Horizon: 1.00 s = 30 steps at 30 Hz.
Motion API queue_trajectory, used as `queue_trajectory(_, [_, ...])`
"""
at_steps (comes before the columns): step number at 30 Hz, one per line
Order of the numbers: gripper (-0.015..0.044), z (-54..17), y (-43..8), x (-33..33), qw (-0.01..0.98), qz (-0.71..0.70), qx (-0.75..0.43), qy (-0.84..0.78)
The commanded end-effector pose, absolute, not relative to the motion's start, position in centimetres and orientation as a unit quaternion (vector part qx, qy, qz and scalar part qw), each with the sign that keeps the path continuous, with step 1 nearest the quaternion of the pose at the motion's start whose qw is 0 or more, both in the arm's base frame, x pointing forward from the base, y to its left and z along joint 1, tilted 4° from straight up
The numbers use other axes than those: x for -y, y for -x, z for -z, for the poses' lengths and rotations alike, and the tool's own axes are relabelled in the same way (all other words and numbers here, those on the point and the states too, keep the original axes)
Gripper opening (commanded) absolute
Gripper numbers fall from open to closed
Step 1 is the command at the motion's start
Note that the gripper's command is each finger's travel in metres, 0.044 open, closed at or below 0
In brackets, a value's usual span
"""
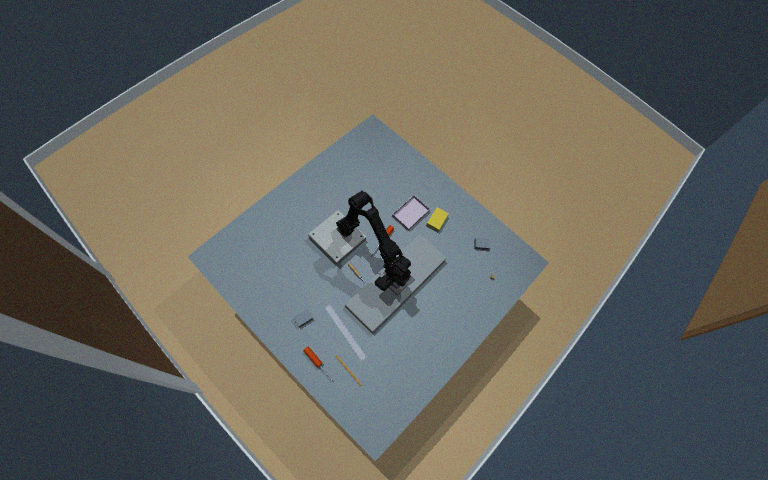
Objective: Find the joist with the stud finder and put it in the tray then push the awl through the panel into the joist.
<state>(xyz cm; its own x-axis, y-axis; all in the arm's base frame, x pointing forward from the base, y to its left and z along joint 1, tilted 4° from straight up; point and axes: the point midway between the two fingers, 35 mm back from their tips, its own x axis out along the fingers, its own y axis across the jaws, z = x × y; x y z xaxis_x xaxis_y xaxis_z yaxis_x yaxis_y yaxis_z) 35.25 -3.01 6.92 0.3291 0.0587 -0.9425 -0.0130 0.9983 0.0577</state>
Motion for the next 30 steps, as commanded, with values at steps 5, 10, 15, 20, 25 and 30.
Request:
queue_trajectory(5, [0.0,-6.8,-35.2,5.1,0.815,-0.018,-0.579,-0.018])
queue_trajectory(10, [0.0,-6.7,-35.2,6.2,0.815,-0.018,-0.579,-0.018])
queue_trajectory(15, [0.0,-6.7,-35.2,7.3,0.815,-0.018,-0.579,-0.017])
queue_trajectory(20, [0.0,-6.6,-35.2,8.4,0.815,-0.018,-0.579,-0.017])
queue_trajectory(25, [0.0,-6.6,-35.2,9.5,0.815,-0.017,-0.579,-0.017])
queue_trajectory(30, [0.0,-6.5,-35.2,10.6,0.815,-0.017,-0.579,-0.016])
